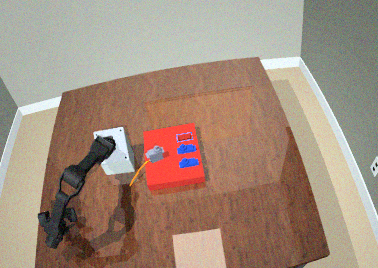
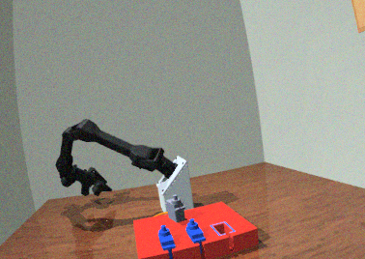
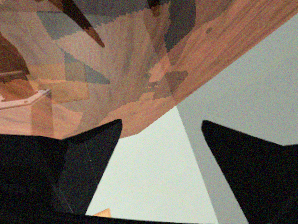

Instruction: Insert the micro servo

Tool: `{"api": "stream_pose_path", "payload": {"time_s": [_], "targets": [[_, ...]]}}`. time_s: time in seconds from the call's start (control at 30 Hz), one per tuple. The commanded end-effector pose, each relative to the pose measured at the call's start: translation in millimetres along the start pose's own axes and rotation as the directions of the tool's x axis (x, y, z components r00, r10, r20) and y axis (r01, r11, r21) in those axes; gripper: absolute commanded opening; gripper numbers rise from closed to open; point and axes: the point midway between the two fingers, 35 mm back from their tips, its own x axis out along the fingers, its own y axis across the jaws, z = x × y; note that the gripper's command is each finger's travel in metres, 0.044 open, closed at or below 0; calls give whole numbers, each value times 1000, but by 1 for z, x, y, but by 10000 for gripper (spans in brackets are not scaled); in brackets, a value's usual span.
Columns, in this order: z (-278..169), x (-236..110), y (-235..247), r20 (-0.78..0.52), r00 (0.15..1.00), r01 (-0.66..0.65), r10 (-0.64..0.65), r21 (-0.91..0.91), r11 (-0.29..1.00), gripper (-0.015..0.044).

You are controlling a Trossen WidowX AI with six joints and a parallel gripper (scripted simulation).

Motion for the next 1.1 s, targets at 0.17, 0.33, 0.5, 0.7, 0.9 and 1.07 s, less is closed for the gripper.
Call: {"api": "stream_pose_path", "payload": {"time_s": [0.17,0.33,0.5,0.7,0.9,1.07], "targets": [[12,-9,18,21,1000,5,-5,-30,1000,440],[34,-35,62,82,997,22,-14,-95,995,440],[47,-58,95,142,989,60,-32,-198,978,440],[57,-76,128,201,979,71,-24,-232,970,440],[60,-98,167,271,962,84,-7,-274,958,440],[58,-112,204,320,947,89,27,-341,936,440]]}}
